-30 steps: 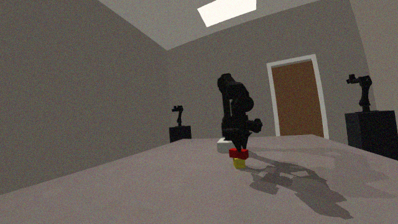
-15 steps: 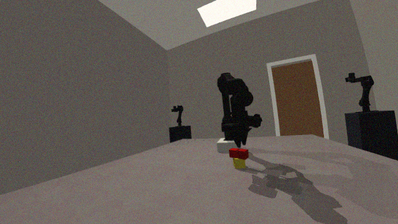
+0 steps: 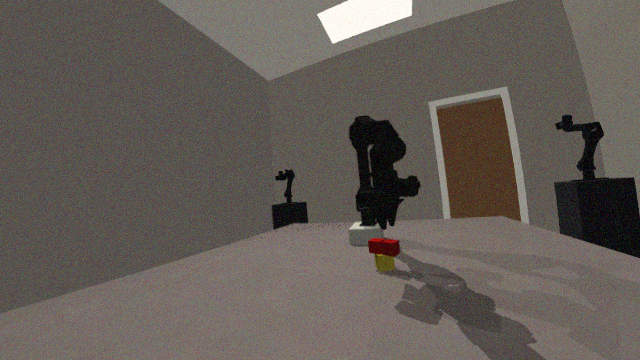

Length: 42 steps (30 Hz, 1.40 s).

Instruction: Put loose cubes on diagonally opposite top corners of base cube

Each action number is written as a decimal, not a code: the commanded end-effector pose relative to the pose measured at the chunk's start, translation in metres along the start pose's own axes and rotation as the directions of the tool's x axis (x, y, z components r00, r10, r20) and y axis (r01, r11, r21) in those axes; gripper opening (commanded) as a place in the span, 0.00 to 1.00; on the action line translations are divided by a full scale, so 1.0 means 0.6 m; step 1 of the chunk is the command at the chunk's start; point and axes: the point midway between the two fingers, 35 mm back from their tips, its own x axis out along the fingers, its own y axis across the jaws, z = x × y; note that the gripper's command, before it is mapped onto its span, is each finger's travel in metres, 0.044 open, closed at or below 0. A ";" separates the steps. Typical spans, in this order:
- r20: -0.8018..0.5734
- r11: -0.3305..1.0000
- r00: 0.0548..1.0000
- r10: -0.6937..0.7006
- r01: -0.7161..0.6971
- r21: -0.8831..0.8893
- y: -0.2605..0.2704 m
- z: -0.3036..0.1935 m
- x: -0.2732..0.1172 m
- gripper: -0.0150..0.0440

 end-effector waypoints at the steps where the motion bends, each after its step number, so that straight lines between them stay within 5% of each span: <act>1: 0.005 1.000 1.000 -0.006 0.006 0.004 -0.001 0.001 -0.013 0.60; 13: 0.005 1.000 1.000 -0.006 0.006 0.004 0.000 0.001 -0.032 0.60; 21: 0.011 1.000 1.000 0.002 -0.002 0.001 0.098 0.086 -0.029 0.93; 42: 0.011 1.000 1.000 0.007 -0.007 0.001 0.149 0.116 -0.030 0.93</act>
